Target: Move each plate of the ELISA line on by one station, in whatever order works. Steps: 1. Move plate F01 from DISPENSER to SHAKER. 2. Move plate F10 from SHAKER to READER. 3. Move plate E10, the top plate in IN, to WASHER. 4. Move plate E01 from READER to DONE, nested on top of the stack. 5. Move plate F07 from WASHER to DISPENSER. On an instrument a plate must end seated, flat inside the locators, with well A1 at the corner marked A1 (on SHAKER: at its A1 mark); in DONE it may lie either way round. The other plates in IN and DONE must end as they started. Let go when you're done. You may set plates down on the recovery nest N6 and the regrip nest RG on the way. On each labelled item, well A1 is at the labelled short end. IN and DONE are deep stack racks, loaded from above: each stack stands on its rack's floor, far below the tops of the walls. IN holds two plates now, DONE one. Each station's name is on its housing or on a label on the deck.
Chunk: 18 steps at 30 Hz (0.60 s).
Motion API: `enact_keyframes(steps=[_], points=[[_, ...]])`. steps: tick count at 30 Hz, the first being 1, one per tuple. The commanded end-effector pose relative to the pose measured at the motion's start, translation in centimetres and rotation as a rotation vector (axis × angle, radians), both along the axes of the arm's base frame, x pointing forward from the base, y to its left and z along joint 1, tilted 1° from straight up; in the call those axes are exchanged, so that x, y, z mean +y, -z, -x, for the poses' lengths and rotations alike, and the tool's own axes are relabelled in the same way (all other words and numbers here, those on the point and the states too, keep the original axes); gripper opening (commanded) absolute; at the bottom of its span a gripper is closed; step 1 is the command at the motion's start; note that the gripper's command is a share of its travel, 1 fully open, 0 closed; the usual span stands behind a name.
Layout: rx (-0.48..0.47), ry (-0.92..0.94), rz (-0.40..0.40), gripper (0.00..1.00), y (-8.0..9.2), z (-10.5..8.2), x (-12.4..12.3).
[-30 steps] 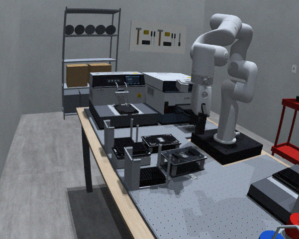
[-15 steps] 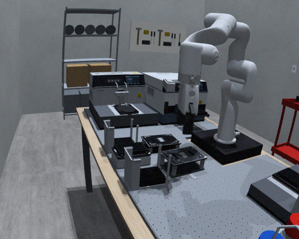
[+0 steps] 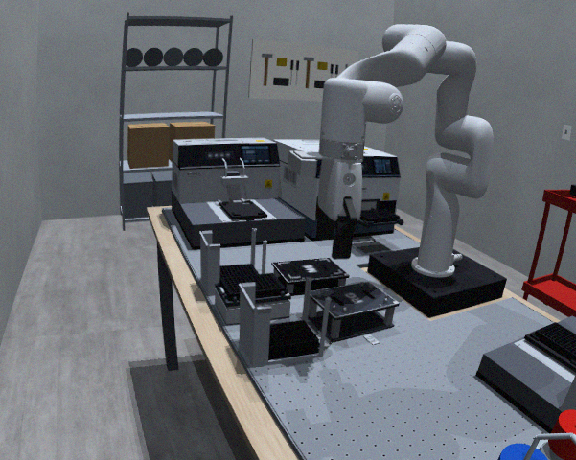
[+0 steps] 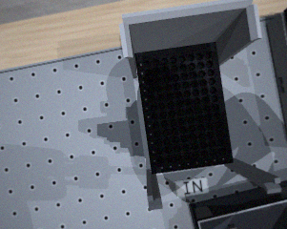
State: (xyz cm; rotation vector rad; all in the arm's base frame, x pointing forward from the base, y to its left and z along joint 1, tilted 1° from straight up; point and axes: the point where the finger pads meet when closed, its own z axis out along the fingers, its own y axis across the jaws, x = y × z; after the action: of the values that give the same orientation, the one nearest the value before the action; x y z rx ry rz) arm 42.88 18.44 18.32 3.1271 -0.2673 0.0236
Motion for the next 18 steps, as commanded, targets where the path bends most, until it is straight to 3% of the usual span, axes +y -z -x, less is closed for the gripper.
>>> enact_keyframes(steps=[1,5,8,18], points=[[-0.003,-0.002,-0.002,1.0,-0.2,-1.6,-0.3],[-0.003,-0.002,-0.002,1.0,-0.2,-2.3,-0.5],[-0.003,-0.122,0.0,1.0,-0.3,-3.2,-0.8],[-0.003,-0.127,0.0,1.0,-0.3,-6.4,-1.7]])
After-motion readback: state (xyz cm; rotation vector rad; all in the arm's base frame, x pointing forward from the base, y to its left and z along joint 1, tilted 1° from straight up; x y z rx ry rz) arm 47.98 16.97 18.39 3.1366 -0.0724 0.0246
